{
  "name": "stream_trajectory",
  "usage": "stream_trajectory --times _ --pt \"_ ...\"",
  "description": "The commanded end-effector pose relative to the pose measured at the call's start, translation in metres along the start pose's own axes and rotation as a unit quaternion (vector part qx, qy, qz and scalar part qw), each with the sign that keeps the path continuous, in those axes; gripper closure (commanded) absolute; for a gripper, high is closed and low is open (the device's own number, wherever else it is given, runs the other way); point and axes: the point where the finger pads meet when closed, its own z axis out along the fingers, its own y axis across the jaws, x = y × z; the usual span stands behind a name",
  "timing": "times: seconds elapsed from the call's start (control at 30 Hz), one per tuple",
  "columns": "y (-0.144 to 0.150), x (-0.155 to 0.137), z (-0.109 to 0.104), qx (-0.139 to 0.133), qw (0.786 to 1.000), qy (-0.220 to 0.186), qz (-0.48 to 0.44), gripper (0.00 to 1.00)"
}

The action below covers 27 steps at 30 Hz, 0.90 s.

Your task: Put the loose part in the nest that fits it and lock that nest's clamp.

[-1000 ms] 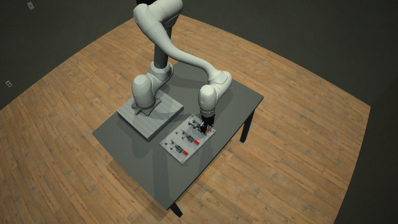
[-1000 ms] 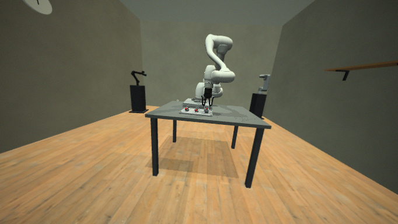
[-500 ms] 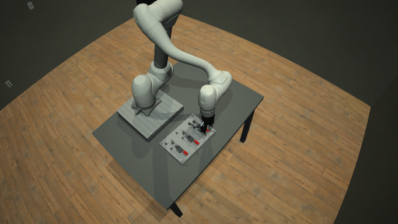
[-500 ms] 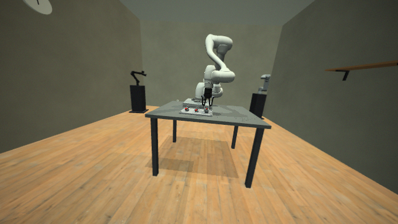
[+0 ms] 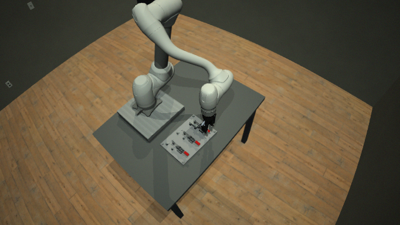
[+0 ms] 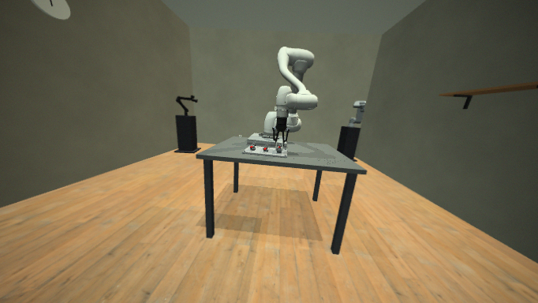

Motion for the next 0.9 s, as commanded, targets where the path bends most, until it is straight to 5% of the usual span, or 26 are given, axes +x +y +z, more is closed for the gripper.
stream_trajectory --times 0.0,0.33,0.87 --pt "0.000 0.000 -0.009 0.000 1.000 0.000 0.000 0.65" --pt "0.000 0.000 -0.044 0.000 1.000 0.000 0.000 0.65" --pt "0.000 0.000 -0.047 0.000 1.000 0.000 0.000 0.65"
